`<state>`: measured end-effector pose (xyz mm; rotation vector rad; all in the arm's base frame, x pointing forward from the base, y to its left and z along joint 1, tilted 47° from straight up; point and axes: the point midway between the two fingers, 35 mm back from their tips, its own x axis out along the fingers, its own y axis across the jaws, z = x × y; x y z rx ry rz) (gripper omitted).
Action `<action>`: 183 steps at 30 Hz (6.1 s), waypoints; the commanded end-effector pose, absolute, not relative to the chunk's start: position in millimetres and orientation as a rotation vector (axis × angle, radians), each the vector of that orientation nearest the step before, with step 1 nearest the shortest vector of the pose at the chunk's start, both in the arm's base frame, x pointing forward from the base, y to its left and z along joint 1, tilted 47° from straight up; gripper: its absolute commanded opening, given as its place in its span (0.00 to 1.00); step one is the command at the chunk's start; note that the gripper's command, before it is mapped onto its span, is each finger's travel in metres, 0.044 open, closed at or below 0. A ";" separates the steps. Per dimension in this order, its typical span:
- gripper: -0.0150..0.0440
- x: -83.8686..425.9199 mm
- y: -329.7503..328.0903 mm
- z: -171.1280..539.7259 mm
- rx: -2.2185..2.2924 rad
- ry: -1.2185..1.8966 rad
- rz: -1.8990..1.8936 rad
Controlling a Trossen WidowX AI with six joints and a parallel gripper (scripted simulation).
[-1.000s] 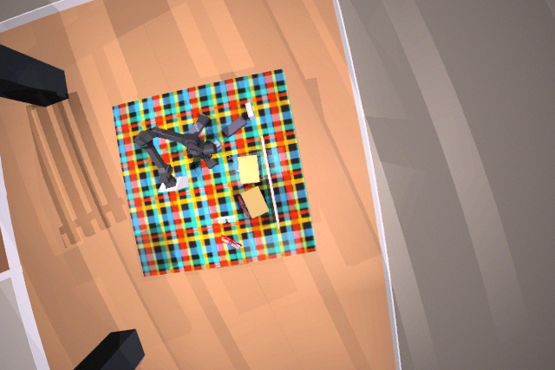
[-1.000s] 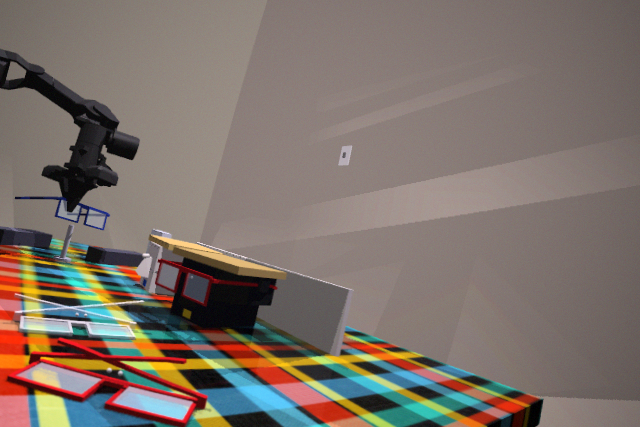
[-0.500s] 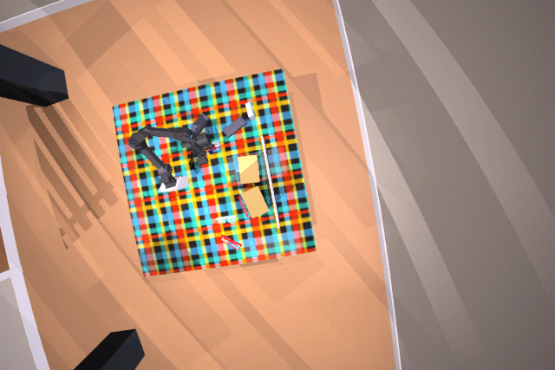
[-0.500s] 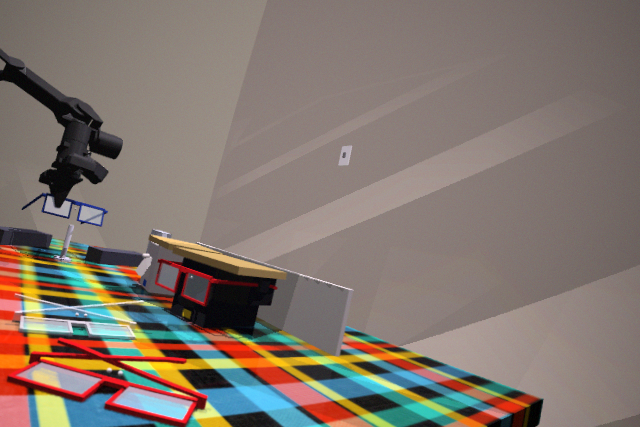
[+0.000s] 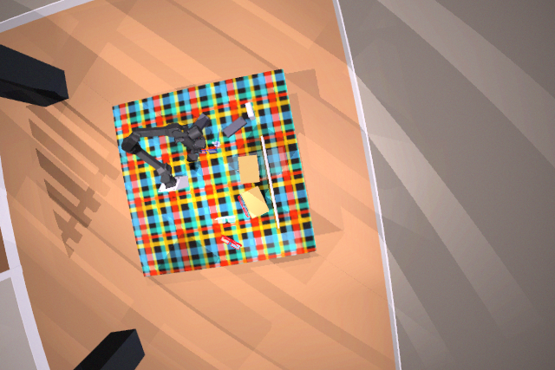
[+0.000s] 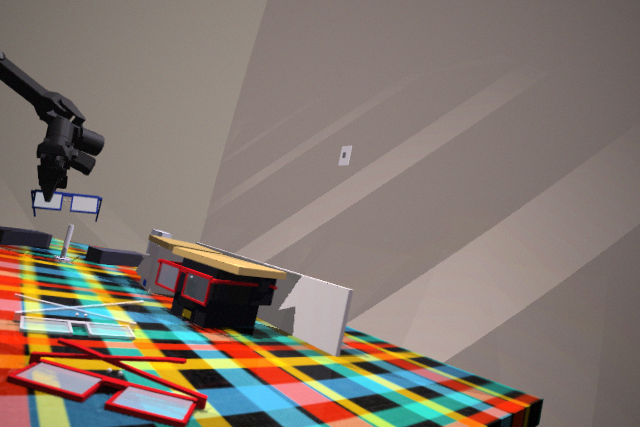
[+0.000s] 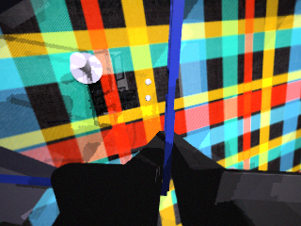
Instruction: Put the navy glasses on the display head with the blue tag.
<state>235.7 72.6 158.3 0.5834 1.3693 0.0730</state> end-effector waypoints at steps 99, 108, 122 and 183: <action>0.25 141.8 61.0 231.9 2.394 0.587 -0.777; 0.25 156.4 68.0 214.7 2.201 0.654 -0.882; 0.25 183.5 69.9 181.2 1.932 0.843 -1.036; 0.25 260.0 -7.0 65.6 2.050 1.525 -0.719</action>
